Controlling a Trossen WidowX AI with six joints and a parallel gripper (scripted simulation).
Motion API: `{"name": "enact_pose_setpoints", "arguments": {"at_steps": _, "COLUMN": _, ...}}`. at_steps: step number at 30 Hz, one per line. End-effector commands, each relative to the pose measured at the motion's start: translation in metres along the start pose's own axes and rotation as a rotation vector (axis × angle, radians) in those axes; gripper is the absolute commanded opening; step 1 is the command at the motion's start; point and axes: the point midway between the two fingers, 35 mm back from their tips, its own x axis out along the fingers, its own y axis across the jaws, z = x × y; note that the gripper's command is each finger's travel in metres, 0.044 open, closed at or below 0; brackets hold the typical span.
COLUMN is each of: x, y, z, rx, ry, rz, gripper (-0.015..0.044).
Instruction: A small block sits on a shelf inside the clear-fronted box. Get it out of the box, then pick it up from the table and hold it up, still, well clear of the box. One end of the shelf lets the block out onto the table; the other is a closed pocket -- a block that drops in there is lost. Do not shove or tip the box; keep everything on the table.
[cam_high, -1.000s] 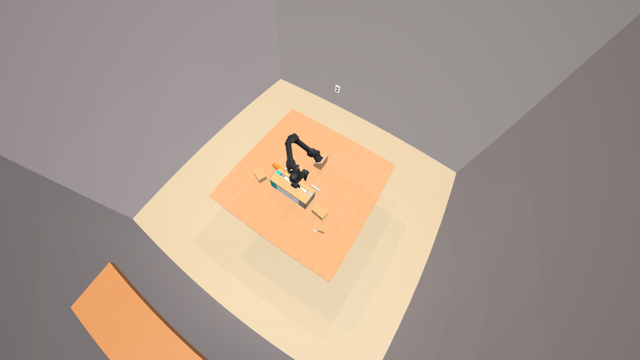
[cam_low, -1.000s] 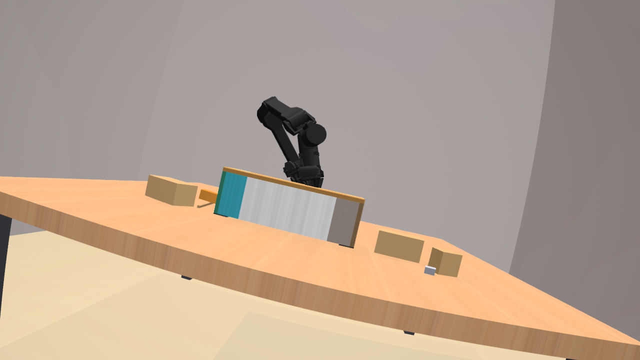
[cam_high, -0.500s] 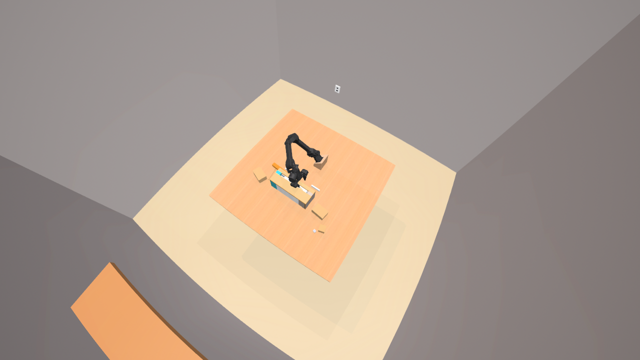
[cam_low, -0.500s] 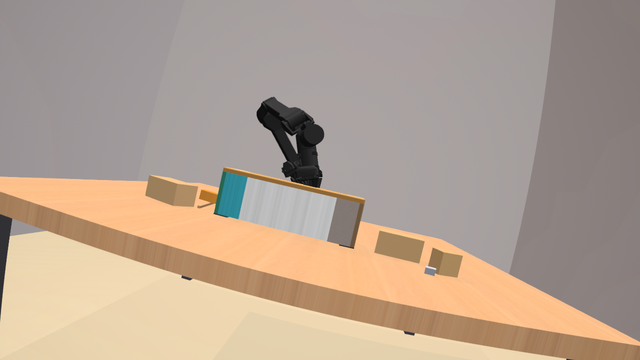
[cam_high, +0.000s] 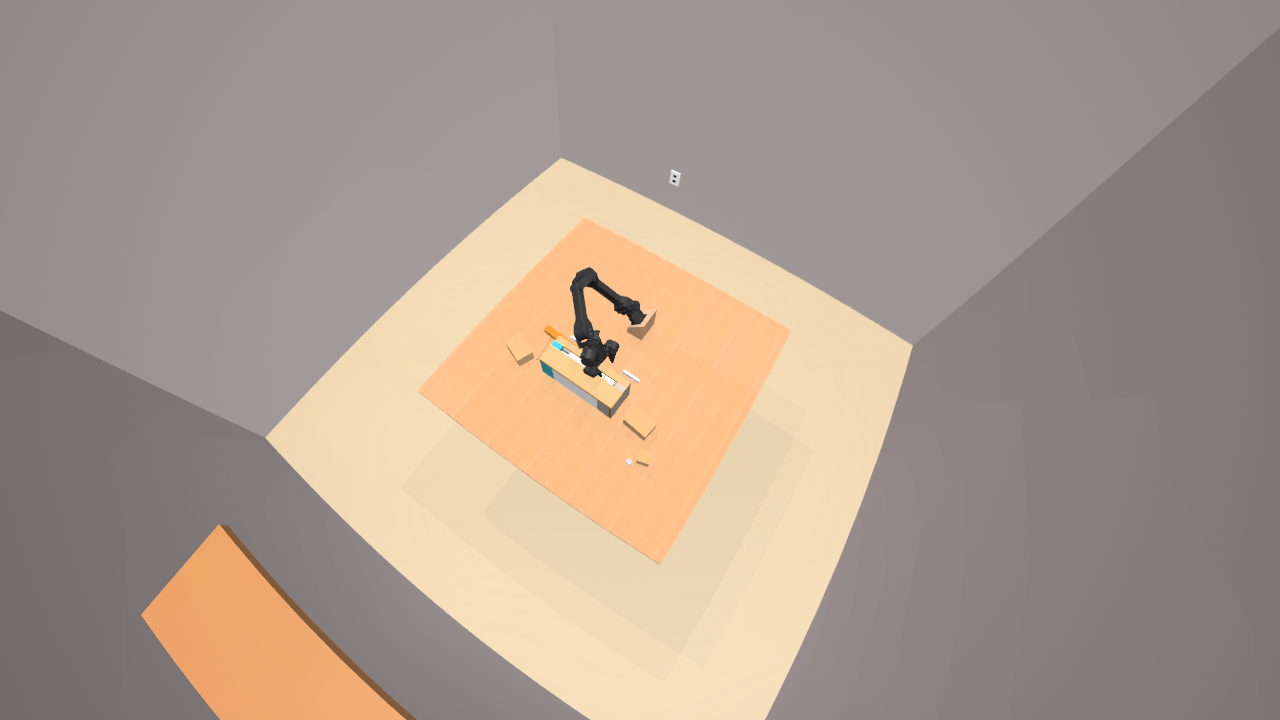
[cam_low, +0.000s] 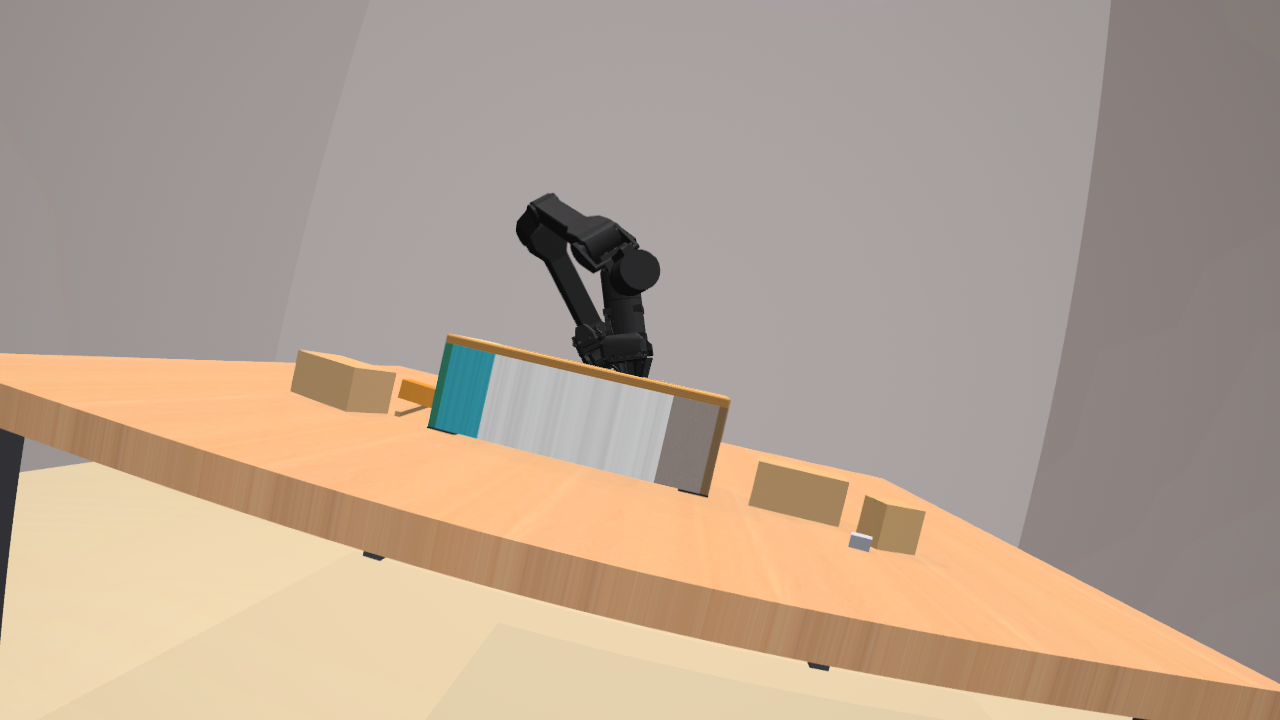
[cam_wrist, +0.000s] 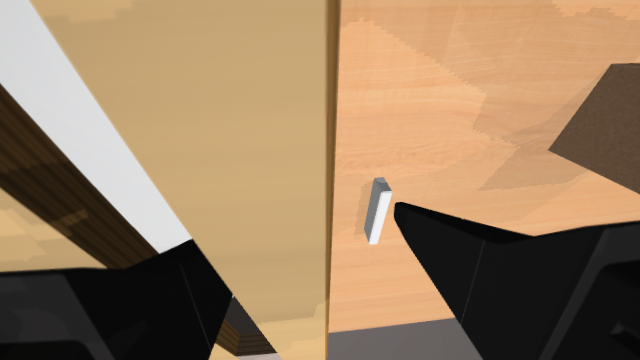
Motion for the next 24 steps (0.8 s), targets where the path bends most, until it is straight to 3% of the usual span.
{"name": "enact_pose_setpoints", "arguments": {"at_steps": 1, "x": 0.002, "y": 0.000, "z": -0.005, "rx": 0.000, "ry": 0.001, "rz": -0.002, "gripper": 0.0400}}
{"name": "enact_pose_setpoints", "arguments": {"at_steps": 17, "x": 0.007, "y": 0.000, "z": -0.019, "rx": 0.000, "ry": 0.002, "rz": -0.001, "gripper": 0.0400}}
{"name": "enact_pose_setpoints", "arguments": {"at_steps": 24, "x": 0.001, "y": 0.000, "z": -0.002, "rx": 0.000, "ry": 0.001, "rz": -0.002, "gripper": 0.0400}}
